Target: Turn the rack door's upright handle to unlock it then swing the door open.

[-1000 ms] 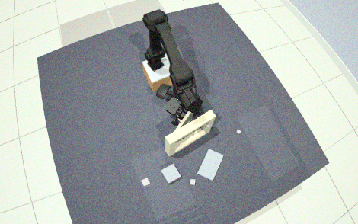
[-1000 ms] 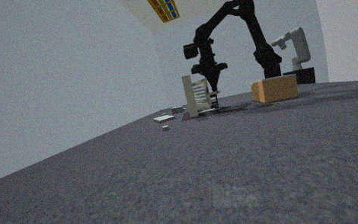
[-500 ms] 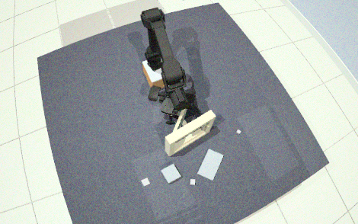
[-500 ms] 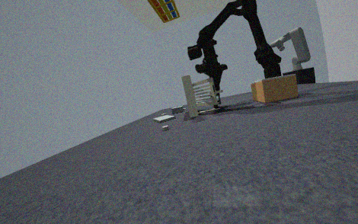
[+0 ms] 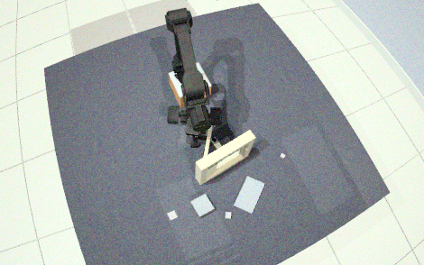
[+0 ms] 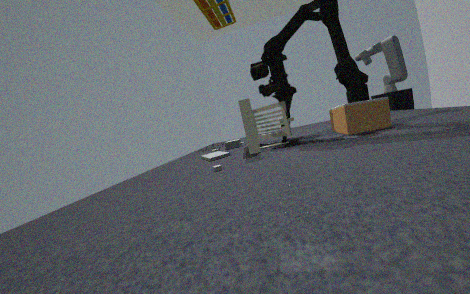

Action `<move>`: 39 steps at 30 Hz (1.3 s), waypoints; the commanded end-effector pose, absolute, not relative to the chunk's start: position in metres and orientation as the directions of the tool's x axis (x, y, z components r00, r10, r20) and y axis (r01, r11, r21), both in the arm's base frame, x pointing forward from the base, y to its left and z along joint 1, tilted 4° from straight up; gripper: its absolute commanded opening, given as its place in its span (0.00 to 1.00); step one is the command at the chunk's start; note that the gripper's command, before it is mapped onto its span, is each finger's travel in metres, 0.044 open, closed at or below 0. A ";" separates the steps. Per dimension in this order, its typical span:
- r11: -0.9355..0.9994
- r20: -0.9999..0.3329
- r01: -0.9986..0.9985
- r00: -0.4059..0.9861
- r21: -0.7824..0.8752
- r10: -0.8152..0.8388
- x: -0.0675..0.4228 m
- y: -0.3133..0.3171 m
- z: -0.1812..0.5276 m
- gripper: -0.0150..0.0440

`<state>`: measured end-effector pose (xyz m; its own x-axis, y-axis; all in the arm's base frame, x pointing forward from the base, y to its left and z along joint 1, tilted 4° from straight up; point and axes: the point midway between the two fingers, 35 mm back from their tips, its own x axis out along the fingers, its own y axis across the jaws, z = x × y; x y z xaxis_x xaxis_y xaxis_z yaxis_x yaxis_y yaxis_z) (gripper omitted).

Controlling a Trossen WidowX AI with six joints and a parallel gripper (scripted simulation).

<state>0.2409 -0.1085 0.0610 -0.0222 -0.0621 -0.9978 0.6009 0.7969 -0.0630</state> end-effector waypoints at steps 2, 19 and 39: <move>0.842 -0.998 0.537 -0.012 -0.059 -0.062 0.239 -0.114 0.062 0.27; 0.941 -0.998 0.331 -0.013 -0.066 -0.065 0.230 -0.146 0.064 0.27; 0.996 -0.998 0.046 -0.013 -0.070 -0.069 0.228 -0.189 0.067 0.27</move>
